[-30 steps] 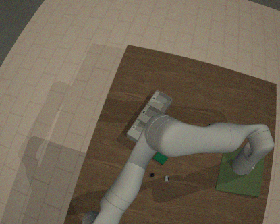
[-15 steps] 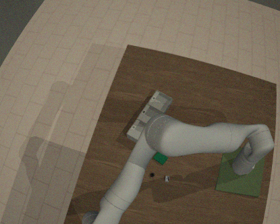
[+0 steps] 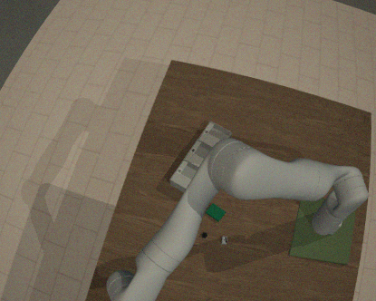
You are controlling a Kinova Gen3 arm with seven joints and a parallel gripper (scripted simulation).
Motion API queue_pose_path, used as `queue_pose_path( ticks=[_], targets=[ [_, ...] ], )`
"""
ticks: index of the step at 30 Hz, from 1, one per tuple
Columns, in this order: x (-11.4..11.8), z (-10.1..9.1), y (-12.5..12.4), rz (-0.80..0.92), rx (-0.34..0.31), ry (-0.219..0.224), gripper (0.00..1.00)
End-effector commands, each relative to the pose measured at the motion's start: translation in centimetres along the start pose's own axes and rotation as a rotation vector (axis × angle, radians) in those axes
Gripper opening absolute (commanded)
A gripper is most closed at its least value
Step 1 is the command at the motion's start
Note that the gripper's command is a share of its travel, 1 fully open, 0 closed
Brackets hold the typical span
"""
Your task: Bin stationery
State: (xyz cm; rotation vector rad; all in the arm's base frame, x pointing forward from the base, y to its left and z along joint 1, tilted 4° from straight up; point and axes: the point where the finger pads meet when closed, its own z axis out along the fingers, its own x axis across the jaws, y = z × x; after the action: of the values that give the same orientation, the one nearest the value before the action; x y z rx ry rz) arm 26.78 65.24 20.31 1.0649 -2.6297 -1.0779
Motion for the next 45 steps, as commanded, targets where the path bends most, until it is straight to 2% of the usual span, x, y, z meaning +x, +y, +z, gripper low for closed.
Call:
queue_pose_path(
  ticks=[1, 3, 7, 9, 12, 14, 16, 18, 20, 23, 25, 28, 30, 32, 35, 37, 40, 43, 45],
  targets=[
    [-0.2, -1.3, 0.1, -0.003, 0.009, -0.015, 0.31],
    [0.1, -2.2, -1.2, 0.081, 0.062, -0.024, 0.31],
    [0.6, -3.6, -3.1, 0.086, 0.065, -0.025, 0.31],
    [1.0, -4.6, -4.3, 0.172, 0.116, -0.038, 0.31],
    [1.4, -5.6, -5.6, 0.180, 0.120, -0.039, 0.31],
    [1.8, -6.6, -6.9, 0.266, 0.168, -0.056, 0.31],
    [2.2, -7.7, -8.1, 0.276, 0.174, -0.058, 0.31],
    [2.2, -7.7, -8.1, 0.276, 0.174, -0.058, 0.31],
    [2.7, -8.7, -9.3, 0.363, 0.218, -0.079, 0.31],
    [3.3, -9.9, -10.6, 0.376, 0.225, -0.082, 0.31],
    [3.8, -11.0, -11.8, 0.464, 0.267, -0.105, 0.31],
    [4.4, -12.2, -13.0, 0.479, 0.274, -0.109, 0.31],
    [5.1, -13.3, -14.1, 0.567, 0.313, -0.136, 0.31],
    [5.7, -14.4, -15.2, 0.585, 0.320, -0.141, 0.31],
    [5.7, -14.5, -15.3, 0.585, 0.320, -0.141, 0.31],
    [6.4, -15.6, -16.3, 0.673, 0.356, -0.170, 0.31],
    [7.2, -16.9, -17.5, 0.693, 0.363, -0.177, 0.31],
    [8.3, -18.5, -19.0, 0.804, 0.403, -0.216, 0.31],
    [8.8, -19.2, -19.6, 0.804, 0.403, -0.216, 0.31]
  ],
)
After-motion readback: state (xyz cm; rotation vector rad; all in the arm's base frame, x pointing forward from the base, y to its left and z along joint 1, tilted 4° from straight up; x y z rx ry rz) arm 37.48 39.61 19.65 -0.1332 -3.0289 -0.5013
